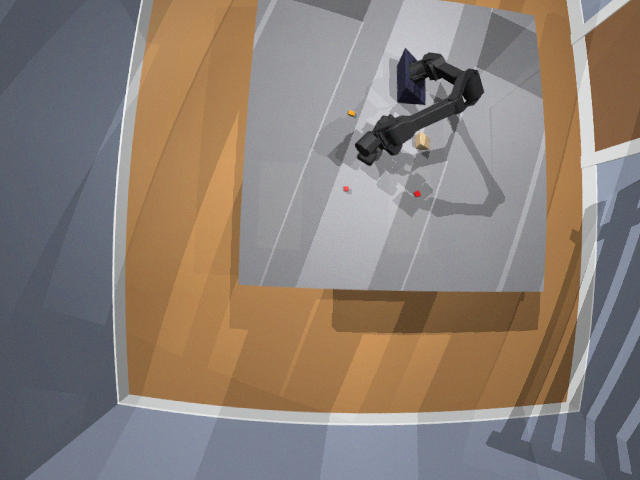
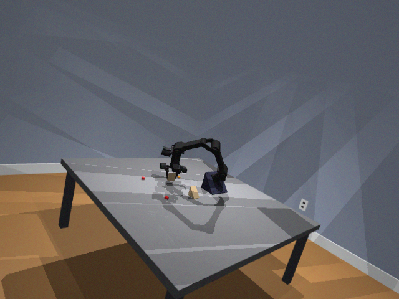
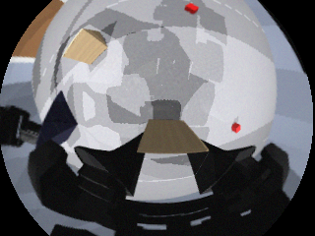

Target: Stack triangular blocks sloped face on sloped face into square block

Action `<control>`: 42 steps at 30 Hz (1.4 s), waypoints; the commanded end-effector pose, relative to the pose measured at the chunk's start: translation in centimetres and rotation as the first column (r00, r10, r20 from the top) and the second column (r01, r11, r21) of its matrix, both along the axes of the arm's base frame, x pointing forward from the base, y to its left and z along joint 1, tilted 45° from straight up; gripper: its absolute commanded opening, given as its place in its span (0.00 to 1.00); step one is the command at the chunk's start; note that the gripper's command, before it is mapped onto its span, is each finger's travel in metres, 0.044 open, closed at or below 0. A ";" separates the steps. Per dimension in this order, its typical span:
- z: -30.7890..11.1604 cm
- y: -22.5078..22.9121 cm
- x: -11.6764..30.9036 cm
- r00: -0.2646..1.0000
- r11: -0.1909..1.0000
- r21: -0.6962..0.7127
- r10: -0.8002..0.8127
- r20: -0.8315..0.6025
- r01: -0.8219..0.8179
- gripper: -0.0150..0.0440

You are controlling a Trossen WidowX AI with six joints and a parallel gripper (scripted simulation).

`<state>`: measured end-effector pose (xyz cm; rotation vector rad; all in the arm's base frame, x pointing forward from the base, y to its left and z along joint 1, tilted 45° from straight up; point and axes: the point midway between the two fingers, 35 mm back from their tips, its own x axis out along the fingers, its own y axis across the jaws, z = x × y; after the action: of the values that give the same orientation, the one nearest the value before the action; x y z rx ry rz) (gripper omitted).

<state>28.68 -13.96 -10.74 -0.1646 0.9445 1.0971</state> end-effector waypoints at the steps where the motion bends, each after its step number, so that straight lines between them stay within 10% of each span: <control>1: -0.1 0.1 -0.1 1.000 1.000 -0.004 0.015 0.010 -0.015 0.25; 28: -1.9 1.8 0.3 1.000 1.000 0.001 -0.002 -0.002 0.002 0.25; 42: -1.9 1.7 0.4 1.000 1.000 -0.006 0.004 0.002 -0.004 0.88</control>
<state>29.06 -12.29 -12.62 -0.1722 0.9466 1.0981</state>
